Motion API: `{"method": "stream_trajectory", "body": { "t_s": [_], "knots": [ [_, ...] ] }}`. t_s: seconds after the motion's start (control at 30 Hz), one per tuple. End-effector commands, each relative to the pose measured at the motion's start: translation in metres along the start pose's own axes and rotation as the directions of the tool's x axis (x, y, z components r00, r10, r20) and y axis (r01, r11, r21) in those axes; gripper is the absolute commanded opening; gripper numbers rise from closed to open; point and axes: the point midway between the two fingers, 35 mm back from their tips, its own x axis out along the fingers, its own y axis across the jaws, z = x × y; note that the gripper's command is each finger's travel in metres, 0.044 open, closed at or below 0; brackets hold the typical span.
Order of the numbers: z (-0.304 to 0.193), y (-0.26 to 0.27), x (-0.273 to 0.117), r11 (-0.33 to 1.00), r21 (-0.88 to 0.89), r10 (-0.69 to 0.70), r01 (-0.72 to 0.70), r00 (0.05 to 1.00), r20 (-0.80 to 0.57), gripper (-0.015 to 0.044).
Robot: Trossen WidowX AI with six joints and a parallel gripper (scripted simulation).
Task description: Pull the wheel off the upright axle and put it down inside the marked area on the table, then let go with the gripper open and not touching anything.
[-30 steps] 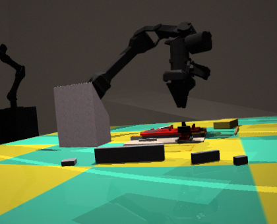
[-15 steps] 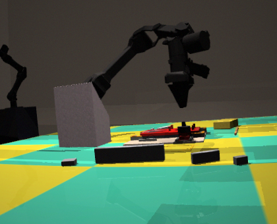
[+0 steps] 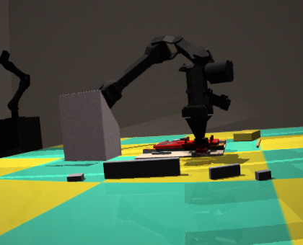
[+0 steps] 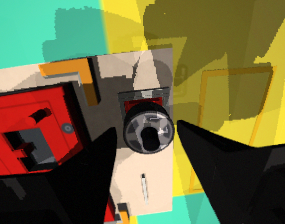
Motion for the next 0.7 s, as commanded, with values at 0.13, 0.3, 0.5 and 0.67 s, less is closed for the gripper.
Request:
{"method": "stream_trajectory", "body": {
  "t_s": [0.13,0.3,0.5,0.67],
  "knots": [
    [0.0003,0.0005,-0.0003,1.000,-0.003,0.000,0.000,1.000,-0.001,0.0181],
    [0.0003,0.0005,-0.0005,1.000,-0.003,0.000,0.000,1.000,-0.001,0.0109],
    [0.0003,0.0004,-0.0021,1.000,-0.003,0.000,0.000,1.000,0.000,0.0000],
    [0.0004,0.0003,-0.0037,1.000,-0.002,0.000,0.000,1.000,0.000,0.0000]
  ]
}}
